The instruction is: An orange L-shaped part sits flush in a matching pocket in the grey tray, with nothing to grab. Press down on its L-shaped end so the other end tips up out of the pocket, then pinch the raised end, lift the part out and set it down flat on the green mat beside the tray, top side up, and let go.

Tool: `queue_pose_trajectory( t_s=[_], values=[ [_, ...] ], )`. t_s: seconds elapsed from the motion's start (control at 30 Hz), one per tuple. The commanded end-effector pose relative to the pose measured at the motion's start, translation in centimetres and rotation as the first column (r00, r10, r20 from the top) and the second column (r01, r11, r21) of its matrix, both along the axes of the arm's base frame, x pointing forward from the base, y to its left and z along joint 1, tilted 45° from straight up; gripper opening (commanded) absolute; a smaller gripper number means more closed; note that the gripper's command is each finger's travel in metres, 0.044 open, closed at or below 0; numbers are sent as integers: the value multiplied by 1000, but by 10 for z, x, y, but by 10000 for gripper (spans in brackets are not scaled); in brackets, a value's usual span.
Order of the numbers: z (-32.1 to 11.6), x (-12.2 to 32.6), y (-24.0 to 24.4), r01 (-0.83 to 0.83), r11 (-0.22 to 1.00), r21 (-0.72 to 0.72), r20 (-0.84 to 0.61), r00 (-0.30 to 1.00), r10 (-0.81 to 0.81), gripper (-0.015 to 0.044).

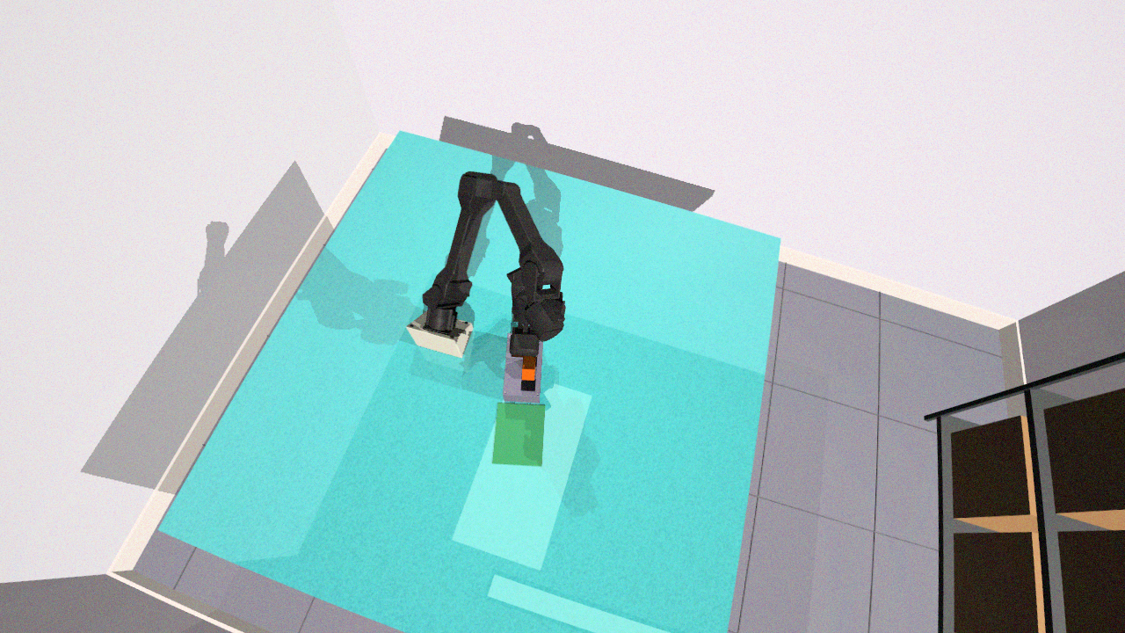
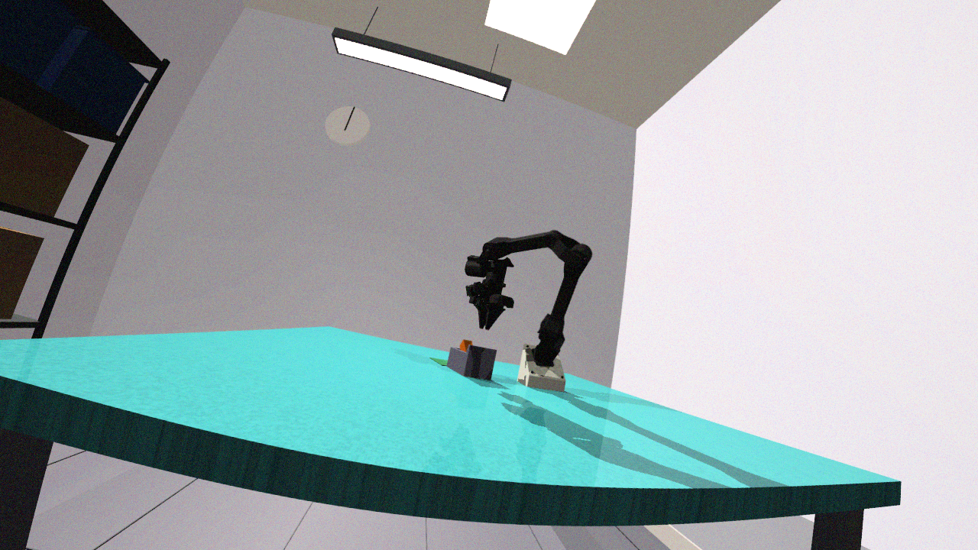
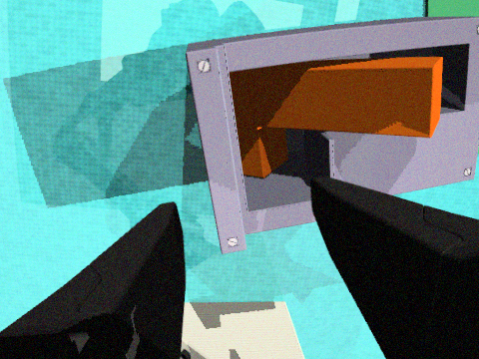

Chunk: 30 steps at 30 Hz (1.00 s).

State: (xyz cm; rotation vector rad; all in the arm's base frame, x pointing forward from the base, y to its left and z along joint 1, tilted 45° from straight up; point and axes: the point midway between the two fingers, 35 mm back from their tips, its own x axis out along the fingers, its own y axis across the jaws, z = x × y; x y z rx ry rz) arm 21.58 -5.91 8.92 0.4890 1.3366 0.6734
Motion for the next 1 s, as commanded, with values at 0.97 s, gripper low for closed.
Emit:
queue_pose_trajectory(
  t_s=[0.97],
  values=[
    [-35,18,-43,702,673,-234,-690,368,-623,280]
  ],
)
